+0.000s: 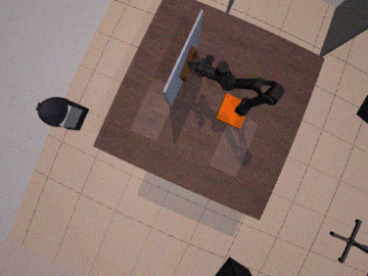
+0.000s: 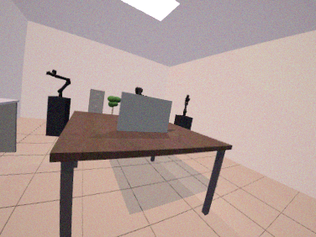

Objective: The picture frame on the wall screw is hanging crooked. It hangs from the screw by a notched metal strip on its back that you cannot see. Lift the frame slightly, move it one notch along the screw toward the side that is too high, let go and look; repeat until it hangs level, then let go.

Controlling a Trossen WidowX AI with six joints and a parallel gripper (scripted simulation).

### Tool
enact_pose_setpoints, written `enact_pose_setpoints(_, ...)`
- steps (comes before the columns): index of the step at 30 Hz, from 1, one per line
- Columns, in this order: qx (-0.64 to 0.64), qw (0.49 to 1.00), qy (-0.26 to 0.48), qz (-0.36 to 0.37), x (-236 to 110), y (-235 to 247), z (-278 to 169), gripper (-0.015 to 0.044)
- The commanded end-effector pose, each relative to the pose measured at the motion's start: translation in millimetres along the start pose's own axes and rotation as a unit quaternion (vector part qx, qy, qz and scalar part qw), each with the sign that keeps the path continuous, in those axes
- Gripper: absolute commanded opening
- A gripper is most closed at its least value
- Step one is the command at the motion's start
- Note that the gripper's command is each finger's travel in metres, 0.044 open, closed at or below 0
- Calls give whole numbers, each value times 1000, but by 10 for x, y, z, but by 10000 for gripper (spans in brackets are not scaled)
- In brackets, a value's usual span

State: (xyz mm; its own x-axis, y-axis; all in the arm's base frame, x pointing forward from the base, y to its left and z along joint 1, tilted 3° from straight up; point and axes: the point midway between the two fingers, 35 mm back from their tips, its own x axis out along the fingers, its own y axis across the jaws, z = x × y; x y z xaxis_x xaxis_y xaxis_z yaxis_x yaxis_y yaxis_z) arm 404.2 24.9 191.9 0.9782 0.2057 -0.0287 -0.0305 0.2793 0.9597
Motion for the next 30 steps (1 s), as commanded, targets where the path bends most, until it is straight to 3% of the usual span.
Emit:
enact_pose_setpoints(1, 1, 1000, -2, 3, 2, 17, 15, 0)
enact_pose_setpoints(30, 0, 1000, -2, 3, 2, 16, 77, 0)
